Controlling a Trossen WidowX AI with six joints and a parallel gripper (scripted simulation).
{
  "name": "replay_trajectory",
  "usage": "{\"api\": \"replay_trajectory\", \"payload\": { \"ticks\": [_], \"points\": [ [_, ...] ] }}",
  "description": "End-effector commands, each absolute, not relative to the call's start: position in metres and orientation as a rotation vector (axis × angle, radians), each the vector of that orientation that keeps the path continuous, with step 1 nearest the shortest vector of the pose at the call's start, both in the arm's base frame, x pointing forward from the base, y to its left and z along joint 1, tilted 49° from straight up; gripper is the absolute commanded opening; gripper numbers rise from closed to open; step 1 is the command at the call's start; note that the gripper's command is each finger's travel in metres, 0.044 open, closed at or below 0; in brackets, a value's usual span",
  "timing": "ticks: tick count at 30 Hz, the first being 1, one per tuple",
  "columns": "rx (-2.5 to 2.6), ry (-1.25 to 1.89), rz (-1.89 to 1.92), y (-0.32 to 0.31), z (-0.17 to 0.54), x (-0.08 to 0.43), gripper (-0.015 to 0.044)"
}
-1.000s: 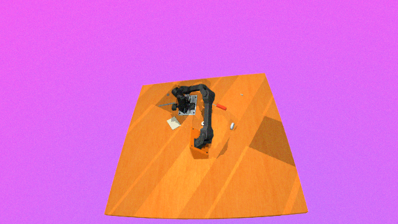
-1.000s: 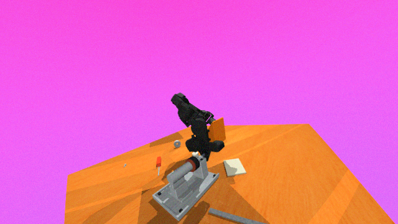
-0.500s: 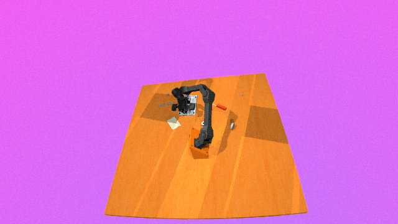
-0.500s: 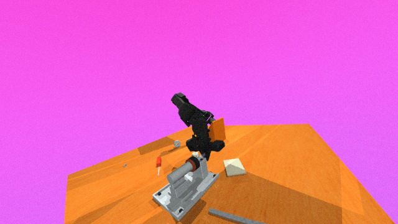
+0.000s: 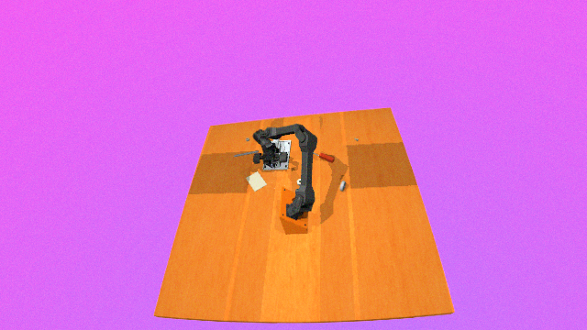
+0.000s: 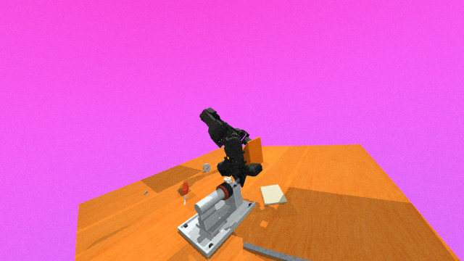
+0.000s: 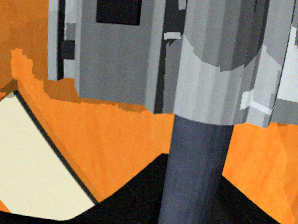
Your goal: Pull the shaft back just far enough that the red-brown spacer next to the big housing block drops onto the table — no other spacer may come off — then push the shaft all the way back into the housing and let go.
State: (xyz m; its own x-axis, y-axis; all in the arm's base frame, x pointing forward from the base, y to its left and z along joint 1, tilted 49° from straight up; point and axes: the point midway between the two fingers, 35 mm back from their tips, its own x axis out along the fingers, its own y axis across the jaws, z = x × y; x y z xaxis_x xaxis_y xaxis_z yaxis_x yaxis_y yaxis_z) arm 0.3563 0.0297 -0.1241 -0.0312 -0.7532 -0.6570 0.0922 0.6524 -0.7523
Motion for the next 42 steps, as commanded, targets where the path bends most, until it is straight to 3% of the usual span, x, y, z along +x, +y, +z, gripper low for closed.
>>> {"api": "replay_trajectory", "payload": {
  "ticks": [1, 42],
  "points": [
    [-0.585, 1.453, -0.745, 0.03, -0.124, 0.3558, 0.0],
    [-0.585, 1.454, -0.745, 0.0304, -0.1243, 0.3516, 0.0]
  ]
}}
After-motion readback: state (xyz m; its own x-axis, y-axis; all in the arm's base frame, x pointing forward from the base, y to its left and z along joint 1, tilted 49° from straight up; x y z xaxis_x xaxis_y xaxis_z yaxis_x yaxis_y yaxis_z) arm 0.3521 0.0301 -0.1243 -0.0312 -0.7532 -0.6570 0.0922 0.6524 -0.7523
